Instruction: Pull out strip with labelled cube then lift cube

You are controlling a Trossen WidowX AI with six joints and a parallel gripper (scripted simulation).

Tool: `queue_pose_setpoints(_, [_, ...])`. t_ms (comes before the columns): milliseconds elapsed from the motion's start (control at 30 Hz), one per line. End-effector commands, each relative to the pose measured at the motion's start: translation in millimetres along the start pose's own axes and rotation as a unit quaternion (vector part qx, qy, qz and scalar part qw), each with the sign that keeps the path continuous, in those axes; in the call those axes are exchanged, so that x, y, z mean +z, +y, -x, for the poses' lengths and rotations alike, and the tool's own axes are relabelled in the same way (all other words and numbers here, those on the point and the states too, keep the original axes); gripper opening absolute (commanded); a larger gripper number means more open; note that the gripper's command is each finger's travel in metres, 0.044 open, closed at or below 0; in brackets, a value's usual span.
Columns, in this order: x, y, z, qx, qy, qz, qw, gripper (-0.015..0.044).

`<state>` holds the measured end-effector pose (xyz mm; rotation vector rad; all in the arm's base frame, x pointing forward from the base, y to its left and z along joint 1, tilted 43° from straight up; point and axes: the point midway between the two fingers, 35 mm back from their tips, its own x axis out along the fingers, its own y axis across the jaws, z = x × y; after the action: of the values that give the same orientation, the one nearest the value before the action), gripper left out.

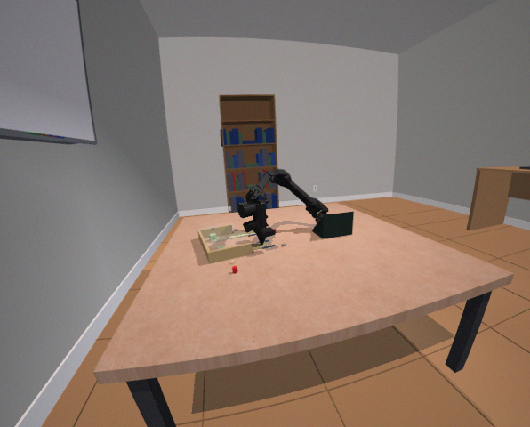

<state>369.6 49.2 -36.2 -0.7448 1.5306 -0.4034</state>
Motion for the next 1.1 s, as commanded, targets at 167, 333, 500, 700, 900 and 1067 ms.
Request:
queue_pose_setpoints(167, [-1.2, -0.4, -3.1, -0.003, 0.002, 0.003, 1.0, 0.0])
queue_pose_setpoints(333, [-0.9, -0.3, -3.6, -0.003, 0.002, 0.003, 1.0, 0.0])
queue_pose_setpoints(500, [-0.7, -0.3, -4.1, -0.003, 0.002, 0.003, 1.0, 0.0])
queue_pose_setpoints(700, [-0.4, -0.2, -4.7, -0.003, 0.002, 0.003, 1.0, 0.0])
queue_pose_setpoints(900, [-0.4, -0.1, -5.2, -0.003, 0.002, 0.003, 1.0, 0.0])
queue_pose_setpoints(1067, [-6.8, 0.5, -5.2, -0.003, 0.002, 0.003, 1.0, 0.0])
